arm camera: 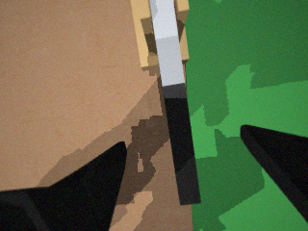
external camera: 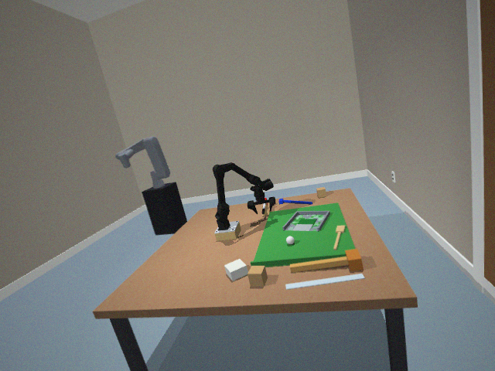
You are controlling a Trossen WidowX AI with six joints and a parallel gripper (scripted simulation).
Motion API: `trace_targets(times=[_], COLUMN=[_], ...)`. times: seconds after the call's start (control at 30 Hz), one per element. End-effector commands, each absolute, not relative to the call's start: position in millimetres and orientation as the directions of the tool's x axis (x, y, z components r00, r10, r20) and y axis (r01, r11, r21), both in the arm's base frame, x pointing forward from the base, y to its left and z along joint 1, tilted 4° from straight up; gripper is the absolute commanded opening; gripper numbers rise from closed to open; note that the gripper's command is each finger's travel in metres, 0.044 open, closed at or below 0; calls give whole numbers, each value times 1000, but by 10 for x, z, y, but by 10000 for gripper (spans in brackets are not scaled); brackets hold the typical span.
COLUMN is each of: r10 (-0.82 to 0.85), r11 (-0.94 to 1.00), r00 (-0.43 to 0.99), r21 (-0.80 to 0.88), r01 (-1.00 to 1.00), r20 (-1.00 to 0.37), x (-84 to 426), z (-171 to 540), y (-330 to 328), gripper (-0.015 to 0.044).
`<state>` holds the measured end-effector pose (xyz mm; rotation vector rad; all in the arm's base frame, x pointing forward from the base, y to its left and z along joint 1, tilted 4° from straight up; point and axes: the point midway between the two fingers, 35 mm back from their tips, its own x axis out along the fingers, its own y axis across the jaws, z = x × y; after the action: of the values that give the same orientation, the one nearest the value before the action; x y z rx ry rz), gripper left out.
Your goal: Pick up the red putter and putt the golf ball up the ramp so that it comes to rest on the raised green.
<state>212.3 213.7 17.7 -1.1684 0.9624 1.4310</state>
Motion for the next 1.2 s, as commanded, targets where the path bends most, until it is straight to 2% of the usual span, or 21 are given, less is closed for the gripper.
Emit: trace_targets(times=[0.0, 0.37, 0.9, 1.0, 1.17], r10=[208, 208, 210, 210, 210], r11=[-176, -176, -172, -172, -172], r00=[-24, -24, -24, -24, -24], r21=[-13, -13, -13, -13, -13], r01=[-984, -984, -985, -985, -985], r20=[-978, -978, -977, -977, -977], x=[2113, 2113, 2120, 2120, 2124], z=[96, -37, 1, 1, 30], y=[2120, 2111, 2123, 2123, 2128], gripper=[440, 440, 20, 0, 0])
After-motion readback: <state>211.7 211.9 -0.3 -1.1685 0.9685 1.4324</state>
